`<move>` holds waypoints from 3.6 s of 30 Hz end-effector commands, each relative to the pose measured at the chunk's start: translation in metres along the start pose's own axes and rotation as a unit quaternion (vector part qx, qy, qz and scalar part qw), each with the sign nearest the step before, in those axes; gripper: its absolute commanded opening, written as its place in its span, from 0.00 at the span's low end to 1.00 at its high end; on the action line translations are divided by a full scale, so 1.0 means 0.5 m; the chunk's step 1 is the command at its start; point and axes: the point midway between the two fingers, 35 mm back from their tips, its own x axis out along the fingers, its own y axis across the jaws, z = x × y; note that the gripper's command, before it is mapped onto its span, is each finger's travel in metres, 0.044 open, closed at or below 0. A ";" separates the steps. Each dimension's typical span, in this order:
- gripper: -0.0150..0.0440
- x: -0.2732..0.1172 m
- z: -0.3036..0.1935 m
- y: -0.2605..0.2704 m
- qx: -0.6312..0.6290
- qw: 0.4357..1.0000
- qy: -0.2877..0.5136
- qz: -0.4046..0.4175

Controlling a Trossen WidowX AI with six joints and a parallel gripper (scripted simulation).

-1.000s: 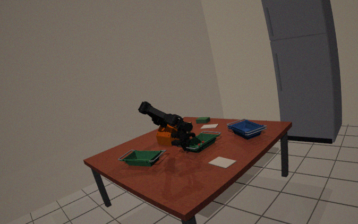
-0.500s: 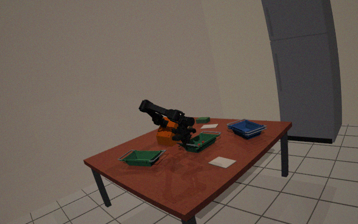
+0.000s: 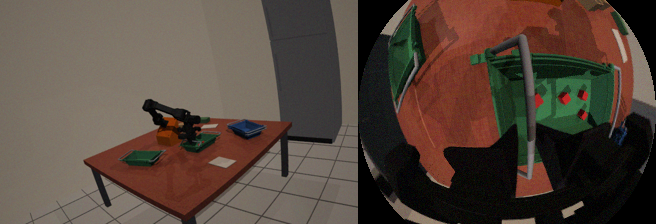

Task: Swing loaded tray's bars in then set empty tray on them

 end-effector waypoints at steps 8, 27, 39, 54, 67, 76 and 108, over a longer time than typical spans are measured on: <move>0.39 -0.047 0.003 -0.009 -0.008 1.000 0.014 -0.009; 0.39 -0.056 0.004 -0.010 -0.014 1.000 0.016 -0.009; 0.39 -0.056 0.004 -0.010 -0.014 1.000 0.016 -0.009; 0.39 -0.076 -0.038 -0.238 -0.692 0.722 0.021 -0.010; 0.39 -0.081 -0.019 -0.409 -0.967 0.255 0.014 -0.004; 0.39 -0.079 0.004 -0.486 -1.000 0.001 0.006 -0.003; 0.39 0.031 0.005 -0.481 -1.000 0.001 0.004 -0.003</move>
